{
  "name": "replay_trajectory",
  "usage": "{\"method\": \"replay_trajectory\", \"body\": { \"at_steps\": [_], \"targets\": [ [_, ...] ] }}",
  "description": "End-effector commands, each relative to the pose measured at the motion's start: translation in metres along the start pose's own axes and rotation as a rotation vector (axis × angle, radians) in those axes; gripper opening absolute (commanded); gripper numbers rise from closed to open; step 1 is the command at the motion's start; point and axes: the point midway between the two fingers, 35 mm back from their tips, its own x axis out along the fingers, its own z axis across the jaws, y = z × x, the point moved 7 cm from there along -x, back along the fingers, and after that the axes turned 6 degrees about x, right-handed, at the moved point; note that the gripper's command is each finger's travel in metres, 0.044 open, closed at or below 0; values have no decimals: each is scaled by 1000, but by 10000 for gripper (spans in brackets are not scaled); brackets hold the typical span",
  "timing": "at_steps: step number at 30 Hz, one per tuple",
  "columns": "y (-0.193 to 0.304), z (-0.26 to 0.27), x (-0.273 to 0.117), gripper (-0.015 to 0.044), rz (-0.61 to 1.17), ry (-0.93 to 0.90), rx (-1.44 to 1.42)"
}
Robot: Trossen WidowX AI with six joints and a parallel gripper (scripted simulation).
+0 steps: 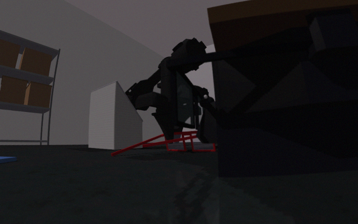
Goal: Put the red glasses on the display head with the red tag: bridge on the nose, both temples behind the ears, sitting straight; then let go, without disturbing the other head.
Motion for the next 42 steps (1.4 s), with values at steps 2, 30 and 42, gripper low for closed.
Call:
{"method": "replay_trajectory", "body": {
  "at_steps": [2, 30, 42],
  "targets": [
    [0, 0, 0, 60, 0, 0, -2],
    [-3, -4, -83, 0, -1, 5, 0],
    [-5, -1, -102, 0, 0, 6, -30]
  ]
}}
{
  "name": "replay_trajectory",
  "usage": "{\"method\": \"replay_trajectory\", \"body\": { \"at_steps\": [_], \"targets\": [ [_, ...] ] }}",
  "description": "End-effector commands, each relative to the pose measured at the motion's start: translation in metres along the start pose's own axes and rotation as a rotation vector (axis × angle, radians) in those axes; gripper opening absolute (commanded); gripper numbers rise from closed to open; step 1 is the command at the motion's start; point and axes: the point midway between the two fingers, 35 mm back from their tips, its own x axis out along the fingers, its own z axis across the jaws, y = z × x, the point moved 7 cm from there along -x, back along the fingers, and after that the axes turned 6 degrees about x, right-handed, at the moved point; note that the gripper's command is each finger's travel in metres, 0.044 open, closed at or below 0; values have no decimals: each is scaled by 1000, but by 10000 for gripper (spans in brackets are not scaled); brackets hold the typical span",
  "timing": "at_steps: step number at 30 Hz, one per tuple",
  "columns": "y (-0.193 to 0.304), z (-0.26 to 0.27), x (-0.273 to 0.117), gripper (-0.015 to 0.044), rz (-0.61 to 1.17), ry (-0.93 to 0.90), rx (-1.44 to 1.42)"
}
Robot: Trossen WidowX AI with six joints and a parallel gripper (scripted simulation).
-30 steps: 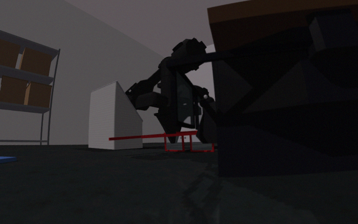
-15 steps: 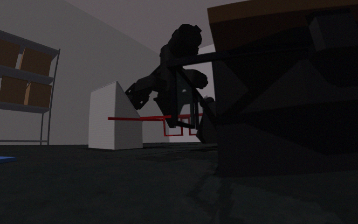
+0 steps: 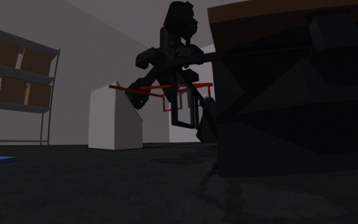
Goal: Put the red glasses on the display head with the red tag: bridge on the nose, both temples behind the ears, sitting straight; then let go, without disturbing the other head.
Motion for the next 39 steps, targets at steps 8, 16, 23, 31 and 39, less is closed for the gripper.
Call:
{"method": "replay_trajectory", "body": {
  "at_steps": [8, 16, 23, 31, 39],
  "targets": [
    [-10, 53, -7, 0, -2, 37, -208],
    [-8, 108, -6, 0, -2, 51, -405],
    [2, 154, -5, 0, -2, 51, -581],
    [23, 204, -4, 0, -2, 37, -782],
    [52, 248, -4, 0, -3, 6, -984]
  ]
}}
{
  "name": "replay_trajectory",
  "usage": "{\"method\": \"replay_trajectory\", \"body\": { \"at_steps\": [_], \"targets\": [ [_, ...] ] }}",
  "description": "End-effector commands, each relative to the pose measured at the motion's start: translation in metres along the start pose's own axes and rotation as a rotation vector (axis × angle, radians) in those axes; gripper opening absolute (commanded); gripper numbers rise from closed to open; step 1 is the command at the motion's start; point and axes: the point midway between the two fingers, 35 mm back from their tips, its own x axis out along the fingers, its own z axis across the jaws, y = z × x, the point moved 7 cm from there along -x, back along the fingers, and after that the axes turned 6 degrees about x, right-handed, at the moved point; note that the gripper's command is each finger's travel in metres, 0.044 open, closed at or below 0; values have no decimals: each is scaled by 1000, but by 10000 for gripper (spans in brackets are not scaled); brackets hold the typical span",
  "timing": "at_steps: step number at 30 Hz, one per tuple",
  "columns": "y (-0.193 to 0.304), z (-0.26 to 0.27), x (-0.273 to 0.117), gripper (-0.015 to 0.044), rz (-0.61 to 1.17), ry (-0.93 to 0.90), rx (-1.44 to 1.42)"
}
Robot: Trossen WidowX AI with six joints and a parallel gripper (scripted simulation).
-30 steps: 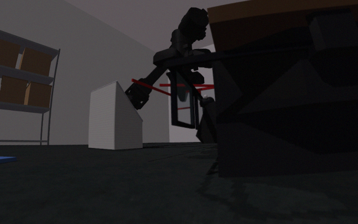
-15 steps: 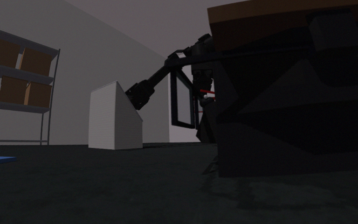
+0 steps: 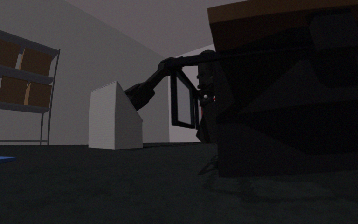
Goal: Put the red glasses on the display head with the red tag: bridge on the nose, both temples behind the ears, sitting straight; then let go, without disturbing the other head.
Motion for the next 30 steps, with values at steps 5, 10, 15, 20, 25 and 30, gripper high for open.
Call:
{"method": "replay_trajectory", "body": {
  "at_steps": [5, 10, 15, 20, 25, 30],
  "targets": [
    [-8, 41, -1, 0, -15, -31, -159],
    [-8, 41, -1, 0, -15, -31, -159],
    [-8, 41, 2, 0, -14, -30, -159],
    [-9, 40, 20, 0, -13, -29, -160],
    [-9, 42, 46, 0, -15, -31, -160],
    [-9, 43, 59, 0, -17, -32, -159]
  ]
}}
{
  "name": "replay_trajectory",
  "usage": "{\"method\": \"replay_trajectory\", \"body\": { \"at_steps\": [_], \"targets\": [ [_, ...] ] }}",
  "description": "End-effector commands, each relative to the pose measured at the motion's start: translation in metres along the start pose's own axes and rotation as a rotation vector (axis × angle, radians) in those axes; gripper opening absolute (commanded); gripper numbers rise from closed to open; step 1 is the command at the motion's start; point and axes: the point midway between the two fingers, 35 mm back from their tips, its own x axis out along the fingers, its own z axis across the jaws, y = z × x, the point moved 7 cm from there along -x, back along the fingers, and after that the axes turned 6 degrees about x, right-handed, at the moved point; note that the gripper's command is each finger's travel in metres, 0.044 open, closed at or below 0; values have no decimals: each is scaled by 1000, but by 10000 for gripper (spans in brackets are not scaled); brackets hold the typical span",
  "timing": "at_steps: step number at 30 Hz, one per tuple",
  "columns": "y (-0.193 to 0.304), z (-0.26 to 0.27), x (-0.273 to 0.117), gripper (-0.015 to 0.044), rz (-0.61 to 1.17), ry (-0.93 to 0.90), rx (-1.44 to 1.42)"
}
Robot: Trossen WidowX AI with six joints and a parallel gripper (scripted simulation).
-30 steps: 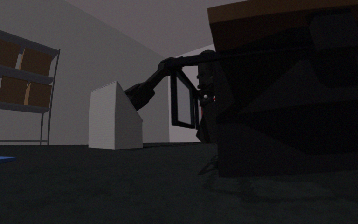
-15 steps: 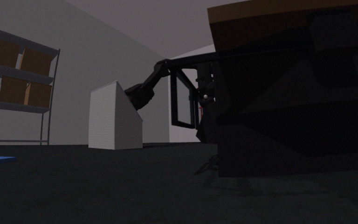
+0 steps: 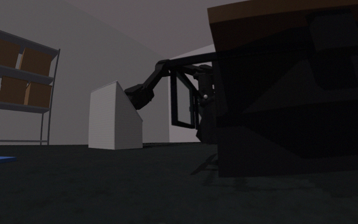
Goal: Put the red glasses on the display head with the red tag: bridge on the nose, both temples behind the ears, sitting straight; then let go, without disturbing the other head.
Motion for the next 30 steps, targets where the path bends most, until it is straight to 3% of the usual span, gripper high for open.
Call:
{"method": "replay_trajectory", "body": {
  "at_steps": [1, 30],
  "targets": [
    [3, 0, 11, 0, 7, -1, 11],
    [11, 10, 11, 0, 7, -1, 12]
  ]
}}
